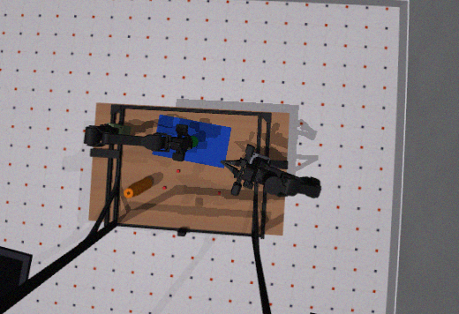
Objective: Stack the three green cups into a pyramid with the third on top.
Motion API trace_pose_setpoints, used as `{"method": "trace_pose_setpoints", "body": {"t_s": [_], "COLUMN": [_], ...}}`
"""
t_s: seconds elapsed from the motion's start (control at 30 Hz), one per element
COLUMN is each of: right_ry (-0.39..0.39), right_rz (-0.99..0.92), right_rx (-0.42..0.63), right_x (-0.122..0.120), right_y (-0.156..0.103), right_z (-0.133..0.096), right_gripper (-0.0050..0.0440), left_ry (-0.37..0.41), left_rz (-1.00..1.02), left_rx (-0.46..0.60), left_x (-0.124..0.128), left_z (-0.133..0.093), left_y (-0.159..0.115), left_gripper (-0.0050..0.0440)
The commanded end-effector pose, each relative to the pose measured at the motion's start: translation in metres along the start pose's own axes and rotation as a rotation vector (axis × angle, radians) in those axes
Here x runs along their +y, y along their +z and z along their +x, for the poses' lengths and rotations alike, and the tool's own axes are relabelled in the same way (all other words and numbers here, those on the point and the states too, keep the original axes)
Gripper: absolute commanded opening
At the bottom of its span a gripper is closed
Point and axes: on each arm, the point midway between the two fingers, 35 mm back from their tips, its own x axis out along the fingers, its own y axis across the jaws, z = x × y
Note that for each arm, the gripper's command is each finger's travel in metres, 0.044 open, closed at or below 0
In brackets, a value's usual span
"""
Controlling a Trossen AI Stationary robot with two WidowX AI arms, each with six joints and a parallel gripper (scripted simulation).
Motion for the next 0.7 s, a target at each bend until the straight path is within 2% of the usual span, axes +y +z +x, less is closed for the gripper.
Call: {"method": "trace_pose_setpoints", "body": {"t_s": [0.0,0.37,0.67], "right_ry": [0.001,0.001,0.001], "right_rz": [-0.006,-0.006,-0.006], "right_rx": [0.002,0.002,0.002], "right_x": [0.0001,0.0001,0.0001], "right_y": [-0.0005,-0.0005,-0.0005], "right_z": [0.0,0.0,0.0], "right_gripper": [0.0,0.0,0.0], "left_ry": [-0.004,-0.004,-0.004], "left_rz": [-0.001,-0.001,-0.001], "left_rx": [0.009,0.009,0.009], "left_x": [-0.0006,-0.0006,-0.0006], "left_z": [0.0039,0.0039,0.0039], "left_y": [-0.0018,-0.0018,-0.0018], "left_gripper": [0.0293,0.022,0.02]}}
